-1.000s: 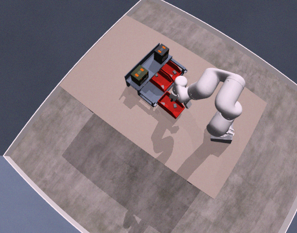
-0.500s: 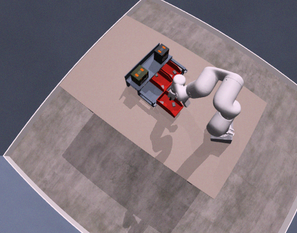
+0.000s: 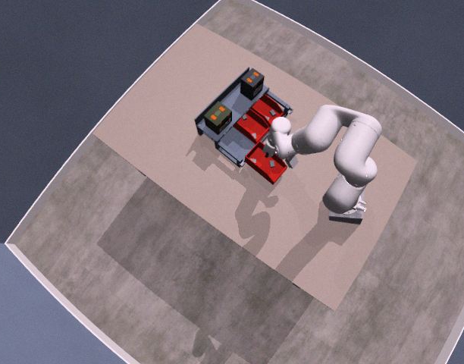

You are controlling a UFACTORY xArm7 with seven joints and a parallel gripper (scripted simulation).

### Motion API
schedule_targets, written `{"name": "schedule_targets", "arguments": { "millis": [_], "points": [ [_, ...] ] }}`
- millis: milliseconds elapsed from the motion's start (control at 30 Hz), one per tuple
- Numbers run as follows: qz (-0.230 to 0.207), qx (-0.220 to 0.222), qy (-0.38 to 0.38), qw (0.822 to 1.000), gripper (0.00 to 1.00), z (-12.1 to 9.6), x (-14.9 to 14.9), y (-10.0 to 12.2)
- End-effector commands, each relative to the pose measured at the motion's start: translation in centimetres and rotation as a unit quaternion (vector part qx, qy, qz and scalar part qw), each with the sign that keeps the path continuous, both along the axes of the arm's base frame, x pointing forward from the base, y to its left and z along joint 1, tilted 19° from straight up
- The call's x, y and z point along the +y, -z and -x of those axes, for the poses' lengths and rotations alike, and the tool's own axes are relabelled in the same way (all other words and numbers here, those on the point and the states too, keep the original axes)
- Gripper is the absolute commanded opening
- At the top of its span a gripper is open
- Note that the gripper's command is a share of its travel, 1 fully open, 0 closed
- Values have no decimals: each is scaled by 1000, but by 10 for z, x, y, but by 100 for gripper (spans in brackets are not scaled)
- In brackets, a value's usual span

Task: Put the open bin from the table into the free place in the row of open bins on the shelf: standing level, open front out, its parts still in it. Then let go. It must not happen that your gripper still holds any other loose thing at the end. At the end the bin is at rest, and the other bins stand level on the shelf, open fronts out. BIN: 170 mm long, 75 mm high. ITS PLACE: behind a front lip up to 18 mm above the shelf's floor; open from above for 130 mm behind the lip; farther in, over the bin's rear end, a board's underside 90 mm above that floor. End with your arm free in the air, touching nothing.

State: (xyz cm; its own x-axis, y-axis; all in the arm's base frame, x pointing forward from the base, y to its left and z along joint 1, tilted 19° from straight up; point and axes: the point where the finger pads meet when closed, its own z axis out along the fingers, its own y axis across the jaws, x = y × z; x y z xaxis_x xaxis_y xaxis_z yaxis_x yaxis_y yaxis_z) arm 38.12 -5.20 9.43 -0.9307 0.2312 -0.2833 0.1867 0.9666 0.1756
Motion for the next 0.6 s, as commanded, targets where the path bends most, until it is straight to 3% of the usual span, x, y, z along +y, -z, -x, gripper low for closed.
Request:
{"name": "schedule_targets", "arguments": {
  "millis": [0,567],
  "points": [
    [0,-2,0,1000,0,-1,0,-1],
    [0,-2,0,1000,0,1,0,0]
  ]
}}
